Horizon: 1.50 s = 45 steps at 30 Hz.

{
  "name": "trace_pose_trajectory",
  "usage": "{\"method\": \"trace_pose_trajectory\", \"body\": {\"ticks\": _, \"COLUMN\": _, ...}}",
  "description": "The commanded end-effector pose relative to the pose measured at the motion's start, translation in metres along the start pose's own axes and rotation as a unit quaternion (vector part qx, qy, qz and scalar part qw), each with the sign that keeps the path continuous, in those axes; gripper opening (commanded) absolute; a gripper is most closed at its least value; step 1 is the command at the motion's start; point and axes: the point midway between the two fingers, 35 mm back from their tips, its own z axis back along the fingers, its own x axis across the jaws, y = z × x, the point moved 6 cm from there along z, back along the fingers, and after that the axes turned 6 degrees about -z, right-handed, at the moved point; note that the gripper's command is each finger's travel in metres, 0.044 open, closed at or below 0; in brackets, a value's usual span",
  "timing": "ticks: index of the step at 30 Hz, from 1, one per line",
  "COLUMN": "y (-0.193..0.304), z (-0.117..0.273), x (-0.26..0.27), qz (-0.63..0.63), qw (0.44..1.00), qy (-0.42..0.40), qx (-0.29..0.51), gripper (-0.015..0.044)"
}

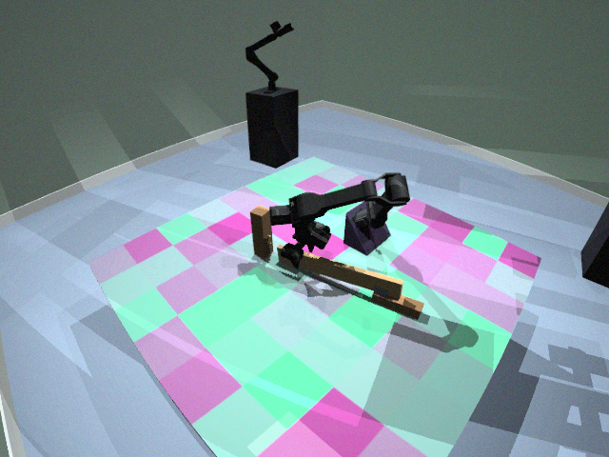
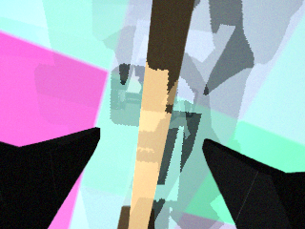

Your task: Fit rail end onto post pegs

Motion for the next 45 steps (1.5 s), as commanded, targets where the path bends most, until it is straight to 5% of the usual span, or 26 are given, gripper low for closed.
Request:
{"method": "trace_pose_trajectory", "body": {"ticks": 1, "y": 0.000, "z": -0.007, "x": 0.002, "qz": -0.005, "qw": 1.000, "qy": 0.000, "qx": -0.003, "gripper": 0.0440}}
{"method": "trace_pose_trajectory", "body": {"ticks": 14, "y": -0.002, "z": -0.025, "x": 0.003, "qz": -0.005, "qw": 1.000, "qy": 0.000, "qx": -0.005, "gripper": 0.0440}}
{"method": "trace_pose_trajectory", "body": {"ticks": 28, "y": -0.002, "z": -0.025, "x": 0.003, "qz": -0.005, "qw": 1.000, "qy": 0.000, "qx": -0.005, "gripper": 0.0072}}
{"method": "trace_pose_trajectory", "body": {"ticks": 36, "y": -0.002, "z": -0.025, "x": 0.003, "qz": -0.005, "qw": 1.000, "qy": 0.000, "qx": -0.005, "gripper": 0.0000}}
{"method": "trace_pose_trajectory", "body": {"ticks": 45, "y": -0.002, "z": -0.025, "x": 0.003, "qz": -0.005, "qw": 1.000, "qy": 0.000, "qx": -0.005, "gripper": 0.0000}}
